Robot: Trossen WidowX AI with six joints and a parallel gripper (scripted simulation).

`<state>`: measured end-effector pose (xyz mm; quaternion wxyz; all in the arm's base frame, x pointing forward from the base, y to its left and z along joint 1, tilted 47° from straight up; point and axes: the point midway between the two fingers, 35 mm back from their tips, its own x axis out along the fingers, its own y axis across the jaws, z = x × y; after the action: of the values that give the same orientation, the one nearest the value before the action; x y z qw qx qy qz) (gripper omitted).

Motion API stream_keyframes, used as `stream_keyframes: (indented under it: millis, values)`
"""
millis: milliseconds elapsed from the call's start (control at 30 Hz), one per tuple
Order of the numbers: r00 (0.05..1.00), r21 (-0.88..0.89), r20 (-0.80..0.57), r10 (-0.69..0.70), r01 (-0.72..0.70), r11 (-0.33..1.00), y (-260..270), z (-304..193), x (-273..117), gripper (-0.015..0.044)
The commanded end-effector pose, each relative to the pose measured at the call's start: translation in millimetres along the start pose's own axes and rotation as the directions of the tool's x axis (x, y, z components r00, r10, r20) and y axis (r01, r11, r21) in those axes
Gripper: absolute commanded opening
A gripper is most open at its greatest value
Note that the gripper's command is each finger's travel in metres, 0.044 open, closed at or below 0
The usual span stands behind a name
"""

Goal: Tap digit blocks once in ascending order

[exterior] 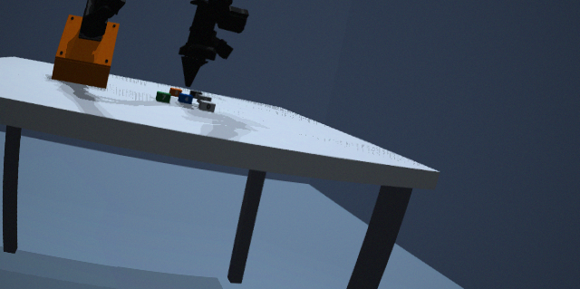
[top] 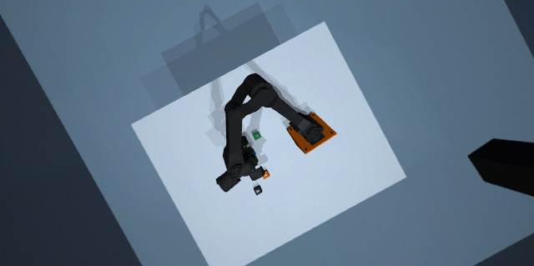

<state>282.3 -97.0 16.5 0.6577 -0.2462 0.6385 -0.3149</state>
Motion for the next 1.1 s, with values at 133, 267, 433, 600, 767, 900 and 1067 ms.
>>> stream_keyframes:
  millis: [133, 267, 433, 600, 767, 900, 1067]
  values:
    - [1.000, 0.012, 0.005, 0.008, -0.008, 1.000, -0.8, 2.7, -75.2, 0.0020]
    - [1.000, 0.012, 0.005, 0.006, -0.006, 1.000, -1.6, 1.3, -86.0, 0.0020]
    - [1.000, 0.012, 0.005, 0.006, -0.006, 1.000, -1.6, 1.3, -86.0, 0.0020]
    - [1.000, 0.012, 0.007, 0.015, -0.015, 1.000, 37.4, 25.4, -92.0, 0.0020]
    - [1.000, 0.013, 0.008, 0.021, -0.021, 1.000, 102.6, 48.8, -95.9, 0.0020]
    - [1.000, 0.015, 0.009, 0.020, -0.020, 1.000, 159.6, 56.4, -94.0, 0.0020]
    - [1.000, 0.017, 0.009, 0.017, -0.017, 1.000, 195.7, 56.0, -90.3, 0.0020]
